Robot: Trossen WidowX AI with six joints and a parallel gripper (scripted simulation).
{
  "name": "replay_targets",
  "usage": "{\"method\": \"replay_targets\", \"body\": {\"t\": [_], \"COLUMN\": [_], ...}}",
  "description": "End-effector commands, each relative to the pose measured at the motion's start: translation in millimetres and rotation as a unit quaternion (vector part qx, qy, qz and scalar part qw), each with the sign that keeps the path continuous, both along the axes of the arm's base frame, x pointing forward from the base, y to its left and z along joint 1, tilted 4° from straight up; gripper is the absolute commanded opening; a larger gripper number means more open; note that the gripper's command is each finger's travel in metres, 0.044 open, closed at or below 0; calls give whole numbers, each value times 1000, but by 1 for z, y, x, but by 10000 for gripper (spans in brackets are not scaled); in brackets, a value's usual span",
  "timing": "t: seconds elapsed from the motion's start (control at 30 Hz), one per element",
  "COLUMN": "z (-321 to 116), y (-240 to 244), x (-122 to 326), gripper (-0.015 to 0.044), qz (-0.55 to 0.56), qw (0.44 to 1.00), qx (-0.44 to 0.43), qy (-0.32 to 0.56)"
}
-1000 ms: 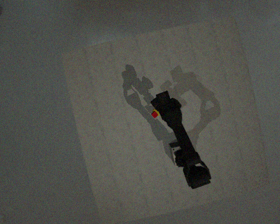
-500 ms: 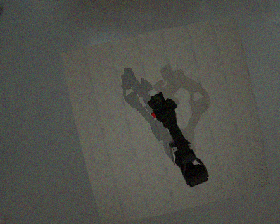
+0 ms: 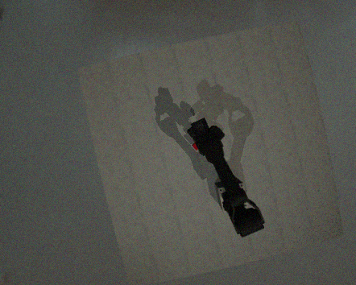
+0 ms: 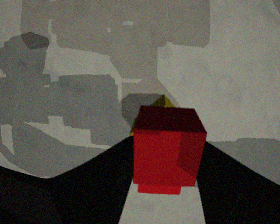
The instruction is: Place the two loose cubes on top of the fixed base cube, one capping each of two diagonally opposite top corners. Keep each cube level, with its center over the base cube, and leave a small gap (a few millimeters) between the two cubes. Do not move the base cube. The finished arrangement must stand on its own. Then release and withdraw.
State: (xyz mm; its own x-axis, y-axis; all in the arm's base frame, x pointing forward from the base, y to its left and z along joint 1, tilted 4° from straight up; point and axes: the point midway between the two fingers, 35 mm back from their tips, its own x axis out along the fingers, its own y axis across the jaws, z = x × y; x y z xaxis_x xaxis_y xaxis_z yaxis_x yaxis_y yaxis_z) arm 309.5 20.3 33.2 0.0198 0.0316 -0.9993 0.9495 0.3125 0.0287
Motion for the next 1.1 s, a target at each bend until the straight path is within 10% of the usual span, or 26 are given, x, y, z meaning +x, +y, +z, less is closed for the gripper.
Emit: {"method": "replay_targets", "body": {"t": [0.0,1.07], "z": [-8,-29], "y": [0,0], "x": [0,1], "gripper": [105,105], "qz": [-4,-23], "qw": [1000,1000], "qx": [2,16], "qy": [3,5]}}
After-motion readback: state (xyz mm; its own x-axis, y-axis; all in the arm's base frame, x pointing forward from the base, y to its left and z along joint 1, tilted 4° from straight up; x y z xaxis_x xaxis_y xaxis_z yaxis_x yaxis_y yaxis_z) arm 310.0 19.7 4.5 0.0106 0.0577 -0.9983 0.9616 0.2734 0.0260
